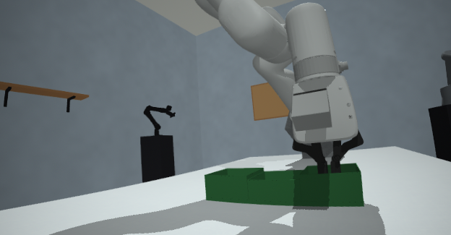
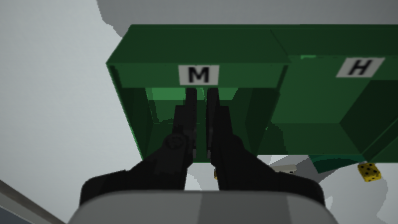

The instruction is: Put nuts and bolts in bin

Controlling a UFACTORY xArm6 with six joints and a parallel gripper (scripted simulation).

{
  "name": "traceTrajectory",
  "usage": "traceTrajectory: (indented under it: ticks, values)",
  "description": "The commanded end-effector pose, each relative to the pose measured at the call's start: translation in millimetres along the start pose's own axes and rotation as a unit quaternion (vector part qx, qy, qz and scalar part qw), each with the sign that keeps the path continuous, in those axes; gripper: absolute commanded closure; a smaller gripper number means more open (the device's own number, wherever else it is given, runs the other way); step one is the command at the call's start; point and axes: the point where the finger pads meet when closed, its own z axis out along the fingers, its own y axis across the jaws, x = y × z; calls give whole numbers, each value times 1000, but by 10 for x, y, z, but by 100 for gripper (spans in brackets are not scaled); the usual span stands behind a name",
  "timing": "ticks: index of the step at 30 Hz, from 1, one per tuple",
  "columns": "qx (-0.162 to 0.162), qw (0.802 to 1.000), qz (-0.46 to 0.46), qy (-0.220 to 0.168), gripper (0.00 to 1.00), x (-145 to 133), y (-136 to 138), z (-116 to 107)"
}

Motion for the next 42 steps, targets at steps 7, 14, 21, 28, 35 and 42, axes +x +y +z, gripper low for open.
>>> traceTrajectory:
  ticks: [7,14,21,28,35,42]
  values:
    - [1,1000,0,1,93,11,-3,-121]
    - [1,1000,0,1,93,12,-3,-215]
    - [1,1000,0,1,93,12,-3,-281]
    - [1,1000,1,1,93,12,-3,-562]
    - [1,1000,1,1,93,12,-3,-582]
    - [1,1000,1,1,93,11,-2,-1000]
